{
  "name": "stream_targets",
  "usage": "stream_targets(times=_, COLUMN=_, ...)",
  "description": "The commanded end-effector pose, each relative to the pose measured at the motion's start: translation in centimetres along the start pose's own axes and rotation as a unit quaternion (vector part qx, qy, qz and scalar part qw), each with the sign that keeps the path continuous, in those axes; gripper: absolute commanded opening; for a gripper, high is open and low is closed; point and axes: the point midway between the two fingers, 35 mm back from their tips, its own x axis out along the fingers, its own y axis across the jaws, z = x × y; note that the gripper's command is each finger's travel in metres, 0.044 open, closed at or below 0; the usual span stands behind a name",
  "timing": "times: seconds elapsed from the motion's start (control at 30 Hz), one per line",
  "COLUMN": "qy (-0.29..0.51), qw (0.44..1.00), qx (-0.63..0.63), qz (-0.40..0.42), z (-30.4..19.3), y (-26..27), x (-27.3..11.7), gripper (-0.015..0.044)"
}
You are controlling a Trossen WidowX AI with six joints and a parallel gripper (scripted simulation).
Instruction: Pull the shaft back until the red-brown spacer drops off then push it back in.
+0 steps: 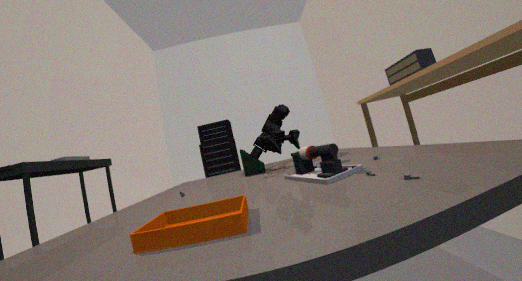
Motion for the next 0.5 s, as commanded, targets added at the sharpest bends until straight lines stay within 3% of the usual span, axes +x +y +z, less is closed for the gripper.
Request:
stream_targets(times=0.0, qy=0.001, qw=1.0, qx=-0.002, qz=-0.001, z=0.0, y=-0.1, x=0.0, gripper=0.044)
stream_targets(times=0.47, qy=0.001, qw=1.0, qx=-0.003, qz=-0.001, z=-0.2, y=0.0, x=1.6, gripper=0.044)
